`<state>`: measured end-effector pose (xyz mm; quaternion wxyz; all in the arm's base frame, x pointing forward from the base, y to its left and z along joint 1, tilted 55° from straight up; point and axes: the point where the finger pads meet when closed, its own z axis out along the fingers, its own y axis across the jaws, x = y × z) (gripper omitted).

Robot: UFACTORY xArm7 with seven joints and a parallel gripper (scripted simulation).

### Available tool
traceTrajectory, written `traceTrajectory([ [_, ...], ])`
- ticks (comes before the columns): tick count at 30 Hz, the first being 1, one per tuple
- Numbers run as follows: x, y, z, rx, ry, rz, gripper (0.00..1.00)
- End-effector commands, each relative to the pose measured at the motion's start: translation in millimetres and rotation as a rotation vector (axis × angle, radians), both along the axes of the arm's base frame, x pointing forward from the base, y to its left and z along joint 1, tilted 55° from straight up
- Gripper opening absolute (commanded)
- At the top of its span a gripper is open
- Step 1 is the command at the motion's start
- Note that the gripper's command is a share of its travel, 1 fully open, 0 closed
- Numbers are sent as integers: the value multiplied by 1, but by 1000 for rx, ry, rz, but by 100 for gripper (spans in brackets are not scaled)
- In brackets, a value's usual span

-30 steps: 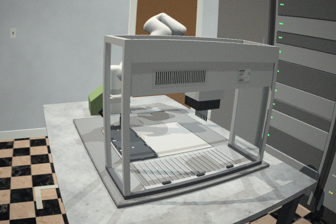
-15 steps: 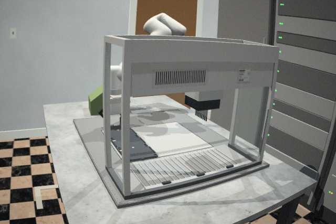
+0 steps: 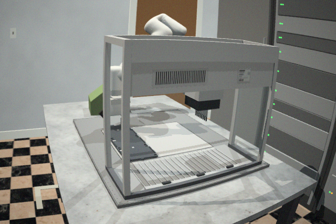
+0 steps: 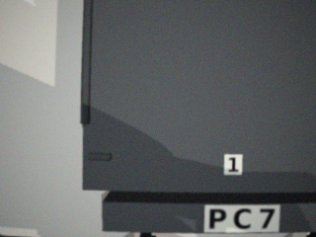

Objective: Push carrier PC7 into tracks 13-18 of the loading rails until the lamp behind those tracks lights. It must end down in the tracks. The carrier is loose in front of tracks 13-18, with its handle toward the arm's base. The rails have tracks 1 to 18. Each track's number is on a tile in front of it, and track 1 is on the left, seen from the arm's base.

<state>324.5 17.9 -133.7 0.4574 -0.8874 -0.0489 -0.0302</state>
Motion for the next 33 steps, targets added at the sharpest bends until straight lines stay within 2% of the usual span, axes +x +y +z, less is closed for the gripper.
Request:
traceTrajectory([
  [1, 4, -2, 0, -3, -1, -3, 82],
  [33, 32, -1, 3, -3, -1, -3, 82],
])
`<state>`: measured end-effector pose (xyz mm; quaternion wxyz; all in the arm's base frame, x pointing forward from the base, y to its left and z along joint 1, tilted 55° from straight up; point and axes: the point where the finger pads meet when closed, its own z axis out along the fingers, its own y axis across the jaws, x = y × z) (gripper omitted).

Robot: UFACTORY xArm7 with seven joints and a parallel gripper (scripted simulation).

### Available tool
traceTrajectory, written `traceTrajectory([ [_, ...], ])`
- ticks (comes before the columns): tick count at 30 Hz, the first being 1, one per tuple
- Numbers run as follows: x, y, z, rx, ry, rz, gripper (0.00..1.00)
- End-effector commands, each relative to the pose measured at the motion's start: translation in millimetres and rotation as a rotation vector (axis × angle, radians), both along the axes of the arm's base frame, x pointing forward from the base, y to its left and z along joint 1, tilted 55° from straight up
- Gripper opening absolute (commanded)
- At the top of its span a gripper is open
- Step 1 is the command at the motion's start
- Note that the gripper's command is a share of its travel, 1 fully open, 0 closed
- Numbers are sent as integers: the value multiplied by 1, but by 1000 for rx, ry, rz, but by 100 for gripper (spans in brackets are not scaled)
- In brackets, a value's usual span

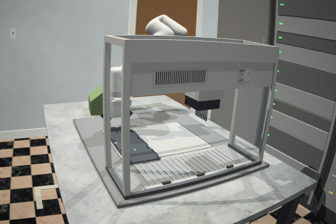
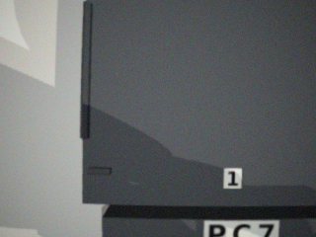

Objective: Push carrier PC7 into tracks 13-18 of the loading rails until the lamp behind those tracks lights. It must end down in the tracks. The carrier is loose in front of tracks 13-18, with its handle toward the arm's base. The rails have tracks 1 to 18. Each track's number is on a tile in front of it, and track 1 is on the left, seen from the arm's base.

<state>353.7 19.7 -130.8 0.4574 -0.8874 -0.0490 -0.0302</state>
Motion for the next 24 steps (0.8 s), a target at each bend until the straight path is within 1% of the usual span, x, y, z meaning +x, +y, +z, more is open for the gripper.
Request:
traceTrajectory([
  [1, 4, -2, 0, -3, -1, -3, 82],
  [24, 25, -1, 2, -3, -1, -3, 82],
])
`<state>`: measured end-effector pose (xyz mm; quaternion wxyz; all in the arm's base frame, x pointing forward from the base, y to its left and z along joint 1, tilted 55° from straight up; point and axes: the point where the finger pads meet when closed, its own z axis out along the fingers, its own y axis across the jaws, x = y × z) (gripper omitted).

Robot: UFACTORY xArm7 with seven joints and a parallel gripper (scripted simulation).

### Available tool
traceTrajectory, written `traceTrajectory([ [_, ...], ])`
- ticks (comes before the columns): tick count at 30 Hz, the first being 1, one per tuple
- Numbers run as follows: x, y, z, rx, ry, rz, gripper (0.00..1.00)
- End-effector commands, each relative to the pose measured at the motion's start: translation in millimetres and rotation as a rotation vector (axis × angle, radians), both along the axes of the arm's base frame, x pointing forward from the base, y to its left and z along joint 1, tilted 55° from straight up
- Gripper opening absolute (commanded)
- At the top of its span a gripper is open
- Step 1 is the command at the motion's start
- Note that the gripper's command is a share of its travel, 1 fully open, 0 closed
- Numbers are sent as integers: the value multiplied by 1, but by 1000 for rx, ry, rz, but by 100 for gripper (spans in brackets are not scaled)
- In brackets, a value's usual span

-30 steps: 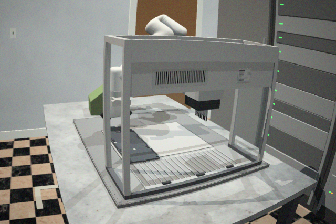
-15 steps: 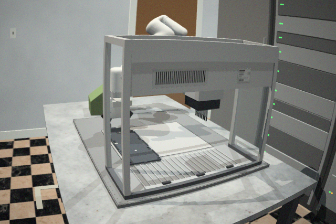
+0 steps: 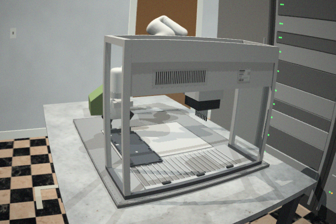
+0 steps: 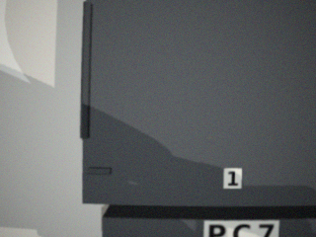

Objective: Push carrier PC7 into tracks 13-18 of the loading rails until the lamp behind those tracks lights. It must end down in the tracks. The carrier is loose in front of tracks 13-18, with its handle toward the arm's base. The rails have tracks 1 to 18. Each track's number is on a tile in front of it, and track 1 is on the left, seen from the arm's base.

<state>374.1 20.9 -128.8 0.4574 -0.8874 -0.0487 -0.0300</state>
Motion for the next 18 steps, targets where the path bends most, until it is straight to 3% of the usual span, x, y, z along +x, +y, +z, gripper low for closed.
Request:
traceTrajectory([
  [1, 5, -2, 0, -3, -2, -3, 82],
  [18, 20, -1, 2, -4, -2, -3, 82],
])
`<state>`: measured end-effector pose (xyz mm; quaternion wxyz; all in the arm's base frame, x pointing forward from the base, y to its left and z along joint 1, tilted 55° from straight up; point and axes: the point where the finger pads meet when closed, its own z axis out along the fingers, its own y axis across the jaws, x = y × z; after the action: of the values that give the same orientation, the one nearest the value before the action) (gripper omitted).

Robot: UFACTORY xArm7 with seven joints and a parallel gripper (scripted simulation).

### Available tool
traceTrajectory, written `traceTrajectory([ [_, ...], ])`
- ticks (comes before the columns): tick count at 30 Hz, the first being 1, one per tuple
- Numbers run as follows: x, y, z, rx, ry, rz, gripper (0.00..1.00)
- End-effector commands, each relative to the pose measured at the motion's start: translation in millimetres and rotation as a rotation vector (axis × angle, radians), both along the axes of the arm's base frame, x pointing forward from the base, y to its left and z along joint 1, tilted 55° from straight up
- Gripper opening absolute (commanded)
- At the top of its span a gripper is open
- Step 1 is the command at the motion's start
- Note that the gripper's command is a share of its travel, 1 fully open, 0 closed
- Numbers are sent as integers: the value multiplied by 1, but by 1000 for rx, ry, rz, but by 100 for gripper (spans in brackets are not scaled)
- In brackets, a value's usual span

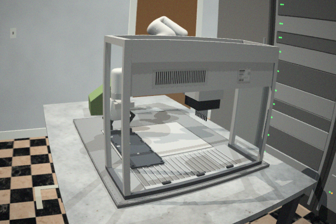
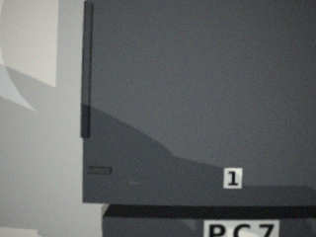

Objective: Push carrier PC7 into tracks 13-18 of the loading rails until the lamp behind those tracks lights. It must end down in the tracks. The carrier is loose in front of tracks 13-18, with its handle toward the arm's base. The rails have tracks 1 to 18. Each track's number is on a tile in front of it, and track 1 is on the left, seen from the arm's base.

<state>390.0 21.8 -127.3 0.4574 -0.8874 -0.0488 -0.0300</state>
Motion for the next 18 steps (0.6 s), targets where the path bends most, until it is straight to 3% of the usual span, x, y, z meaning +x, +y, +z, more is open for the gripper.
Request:
traceTrajectory([
  [1, 5, -2, 0, -3, -2, -3, 82],
  [18, 20, -1, 2, -3, -2, -3, 82],
])
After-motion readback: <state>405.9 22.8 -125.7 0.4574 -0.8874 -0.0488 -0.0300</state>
